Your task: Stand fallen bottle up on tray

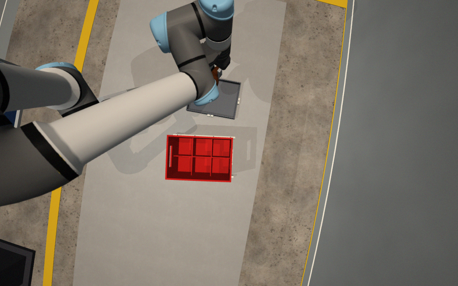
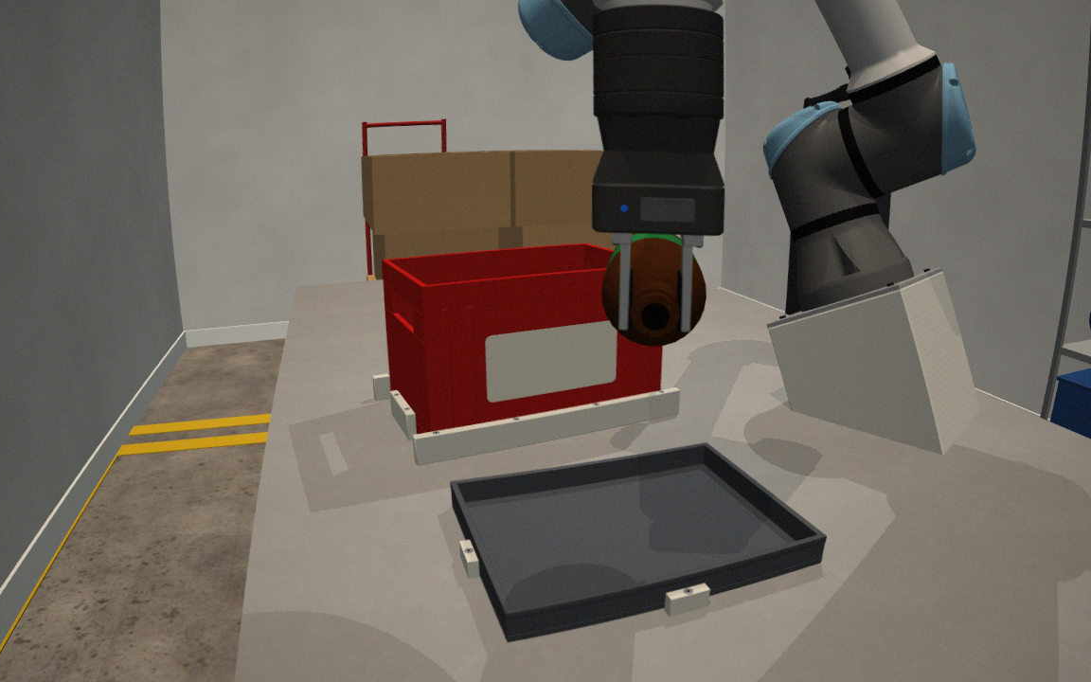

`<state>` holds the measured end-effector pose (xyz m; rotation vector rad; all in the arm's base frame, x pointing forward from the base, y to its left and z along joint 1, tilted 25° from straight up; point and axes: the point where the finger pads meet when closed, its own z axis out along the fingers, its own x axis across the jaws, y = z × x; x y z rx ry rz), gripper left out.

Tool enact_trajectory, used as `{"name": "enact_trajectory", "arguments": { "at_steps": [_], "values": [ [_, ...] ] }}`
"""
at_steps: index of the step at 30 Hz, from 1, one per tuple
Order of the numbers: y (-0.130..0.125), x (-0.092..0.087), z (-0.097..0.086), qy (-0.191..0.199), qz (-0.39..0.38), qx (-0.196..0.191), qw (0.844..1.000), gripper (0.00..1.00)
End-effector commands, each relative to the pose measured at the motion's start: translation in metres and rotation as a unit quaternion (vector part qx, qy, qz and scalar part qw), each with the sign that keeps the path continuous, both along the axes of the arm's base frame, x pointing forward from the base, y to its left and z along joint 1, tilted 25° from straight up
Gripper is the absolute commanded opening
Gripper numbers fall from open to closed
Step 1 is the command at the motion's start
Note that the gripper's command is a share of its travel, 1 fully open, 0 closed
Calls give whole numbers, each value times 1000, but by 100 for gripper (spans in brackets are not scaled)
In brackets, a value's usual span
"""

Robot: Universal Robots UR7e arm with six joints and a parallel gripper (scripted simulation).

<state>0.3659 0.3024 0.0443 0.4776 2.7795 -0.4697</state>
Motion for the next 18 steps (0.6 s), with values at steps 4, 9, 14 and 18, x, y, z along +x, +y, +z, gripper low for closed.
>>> {"name": "enact_trajectory", "arguments": {
  "at_steps": [4,9,14,18],
  "values": [
    [0,0,0,-1,-1,1,1000,0],
    [0,0,1,-6,-14,4,1000,0],
    [0,0,1,-18,-45,11,999,0],
    [0,0,1,-30,-74,18,997,0]
  ]
}}
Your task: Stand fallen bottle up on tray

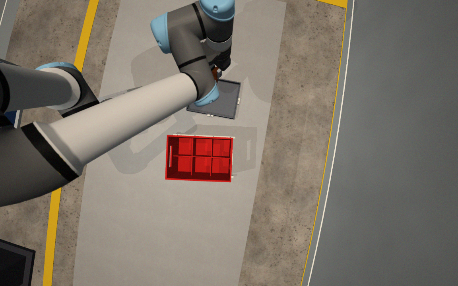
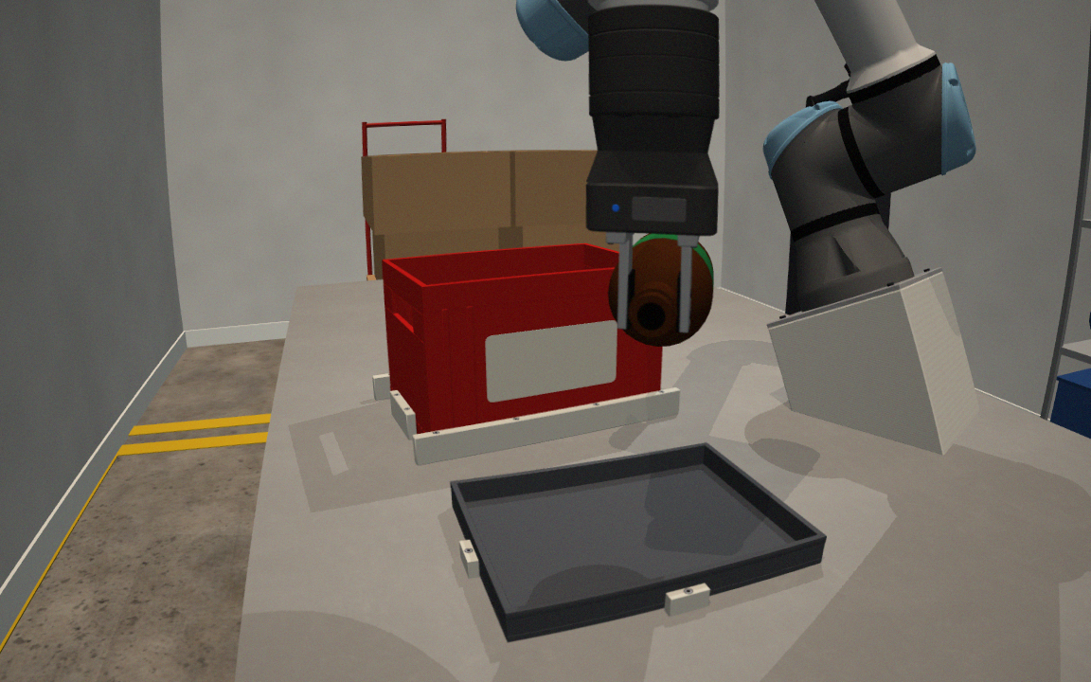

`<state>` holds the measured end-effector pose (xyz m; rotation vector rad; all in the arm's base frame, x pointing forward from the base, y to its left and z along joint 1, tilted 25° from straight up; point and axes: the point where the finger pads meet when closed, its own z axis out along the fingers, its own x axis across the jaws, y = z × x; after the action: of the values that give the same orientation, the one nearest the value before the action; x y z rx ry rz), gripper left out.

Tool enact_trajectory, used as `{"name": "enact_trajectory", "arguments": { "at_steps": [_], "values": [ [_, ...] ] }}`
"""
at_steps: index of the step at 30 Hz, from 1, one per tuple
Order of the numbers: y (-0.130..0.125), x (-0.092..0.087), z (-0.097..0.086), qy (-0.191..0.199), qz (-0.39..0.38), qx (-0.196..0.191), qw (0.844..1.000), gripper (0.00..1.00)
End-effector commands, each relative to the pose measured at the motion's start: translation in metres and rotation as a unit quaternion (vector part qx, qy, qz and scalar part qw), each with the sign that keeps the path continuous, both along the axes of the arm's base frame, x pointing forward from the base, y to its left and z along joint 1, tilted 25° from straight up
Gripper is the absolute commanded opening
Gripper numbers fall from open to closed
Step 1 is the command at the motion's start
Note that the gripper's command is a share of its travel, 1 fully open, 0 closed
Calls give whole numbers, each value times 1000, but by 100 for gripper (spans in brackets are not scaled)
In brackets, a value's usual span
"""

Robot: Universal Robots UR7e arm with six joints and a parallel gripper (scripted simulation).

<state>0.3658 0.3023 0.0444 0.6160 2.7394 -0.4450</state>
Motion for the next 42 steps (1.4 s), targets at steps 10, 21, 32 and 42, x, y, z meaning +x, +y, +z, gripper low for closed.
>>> {"name": "enact_trajectory", "arguments": {
  "at_steps": [10,21,32,42],
  "values": [
    [0,0,0,-28,-68,16,997,0],
    [1,0,0,-29,-72,17,997,0],
    [1,0,0,-29,-72,17,997,0],
    [1,0,0,-29,-72,17,997,0]
  ]
}}
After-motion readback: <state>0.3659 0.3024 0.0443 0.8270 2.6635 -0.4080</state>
